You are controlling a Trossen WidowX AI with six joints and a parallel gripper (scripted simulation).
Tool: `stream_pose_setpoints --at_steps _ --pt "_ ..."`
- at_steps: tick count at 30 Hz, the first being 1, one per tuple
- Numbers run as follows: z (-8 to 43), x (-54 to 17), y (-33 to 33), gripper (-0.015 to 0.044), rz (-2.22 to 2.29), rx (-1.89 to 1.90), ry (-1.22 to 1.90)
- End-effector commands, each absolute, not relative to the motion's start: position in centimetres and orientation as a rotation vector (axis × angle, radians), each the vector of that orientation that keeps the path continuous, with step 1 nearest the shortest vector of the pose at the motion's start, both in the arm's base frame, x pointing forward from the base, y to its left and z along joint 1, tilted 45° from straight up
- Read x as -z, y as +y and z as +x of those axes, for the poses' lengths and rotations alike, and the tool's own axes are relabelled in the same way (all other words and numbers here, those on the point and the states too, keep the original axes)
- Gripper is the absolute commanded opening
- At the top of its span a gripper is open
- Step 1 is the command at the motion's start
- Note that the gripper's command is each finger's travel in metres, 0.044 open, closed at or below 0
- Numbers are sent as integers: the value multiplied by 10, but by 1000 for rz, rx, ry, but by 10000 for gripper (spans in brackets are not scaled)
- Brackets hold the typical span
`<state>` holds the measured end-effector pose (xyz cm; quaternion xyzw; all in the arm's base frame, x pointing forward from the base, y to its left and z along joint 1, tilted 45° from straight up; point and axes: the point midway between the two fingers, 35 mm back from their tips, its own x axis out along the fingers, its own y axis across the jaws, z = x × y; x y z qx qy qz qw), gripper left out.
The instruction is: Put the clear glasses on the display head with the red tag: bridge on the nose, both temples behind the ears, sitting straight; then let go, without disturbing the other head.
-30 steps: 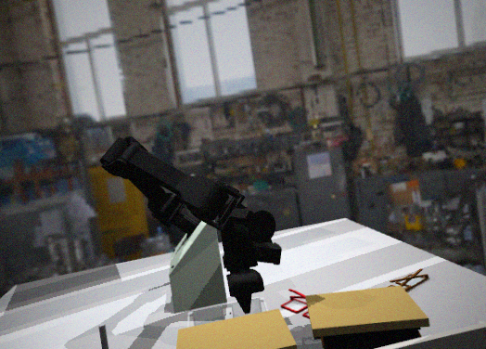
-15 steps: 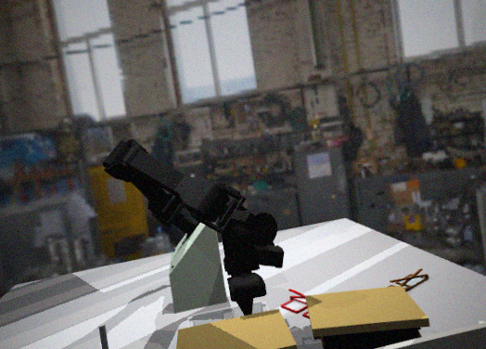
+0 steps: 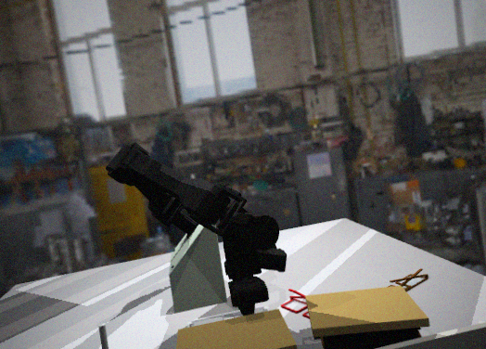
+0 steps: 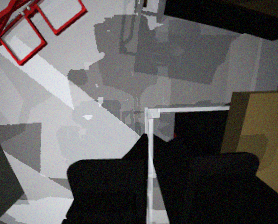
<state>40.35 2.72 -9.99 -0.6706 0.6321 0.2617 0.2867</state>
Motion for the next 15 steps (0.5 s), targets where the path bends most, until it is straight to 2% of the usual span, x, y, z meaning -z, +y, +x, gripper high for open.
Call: stream_pose_setpoints --at_steps 1,15 --pt "410 99 28 0 -1801 -699 1686" --pt "426 99 27 0 -1801 -698 1685"
